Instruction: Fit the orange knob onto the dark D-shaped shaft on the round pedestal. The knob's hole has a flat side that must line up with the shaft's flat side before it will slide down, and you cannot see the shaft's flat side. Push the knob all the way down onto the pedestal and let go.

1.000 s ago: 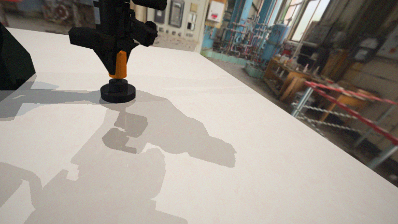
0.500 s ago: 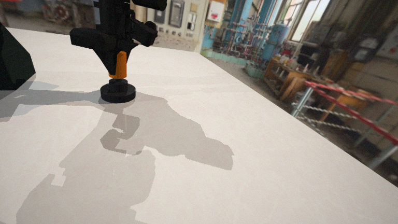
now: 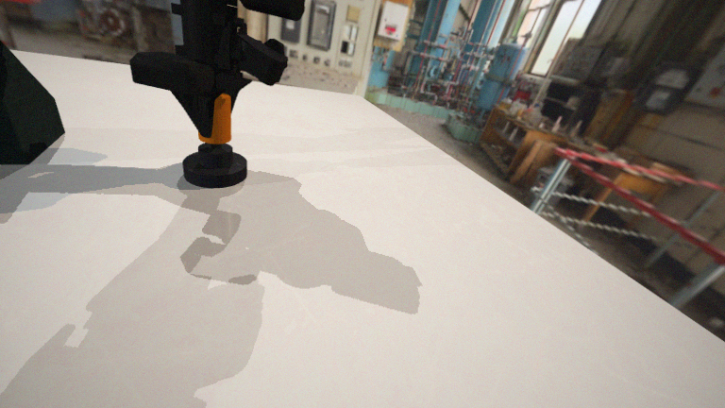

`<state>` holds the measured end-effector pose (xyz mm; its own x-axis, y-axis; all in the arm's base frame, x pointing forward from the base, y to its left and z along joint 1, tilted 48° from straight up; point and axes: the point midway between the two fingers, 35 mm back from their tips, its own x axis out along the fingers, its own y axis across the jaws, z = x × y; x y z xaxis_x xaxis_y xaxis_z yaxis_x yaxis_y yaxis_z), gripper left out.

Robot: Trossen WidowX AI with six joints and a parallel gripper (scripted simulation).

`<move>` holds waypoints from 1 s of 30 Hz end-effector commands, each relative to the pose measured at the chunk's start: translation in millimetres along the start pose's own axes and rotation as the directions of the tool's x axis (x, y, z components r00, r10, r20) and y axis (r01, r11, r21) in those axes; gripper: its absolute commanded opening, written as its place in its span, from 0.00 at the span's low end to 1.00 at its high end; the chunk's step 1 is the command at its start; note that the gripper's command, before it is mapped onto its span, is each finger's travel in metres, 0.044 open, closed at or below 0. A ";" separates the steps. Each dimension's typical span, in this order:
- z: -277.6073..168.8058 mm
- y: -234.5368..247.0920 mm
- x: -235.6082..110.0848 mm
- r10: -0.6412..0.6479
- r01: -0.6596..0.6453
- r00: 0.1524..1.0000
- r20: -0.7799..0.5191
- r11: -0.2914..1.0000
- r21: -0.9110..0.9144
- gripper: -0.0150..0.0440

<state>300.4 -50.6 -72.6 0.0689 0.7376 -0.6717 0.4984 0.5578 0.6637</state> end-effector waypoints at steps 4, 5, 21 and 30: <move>-0.1 0.2 0.3 0.002 -0.002 1.000 0.000 0.997 0.076 0.25; 0.0 0.2 0.4 0.002 -0.002 1.000 0.000 0.997 0.080 0.25; -1.1 0.1 9.6 0.003 -0.003 1.000 0.000 1.000 0.022 0.25; -1.3 0.0 15.2 0.003 -0.003 1.000 0.000 1.000 -0.030 0.25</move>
<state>301.1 -40.8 -81.5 0.0705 0.7359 -0.6734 0.4830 0.5655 0.6686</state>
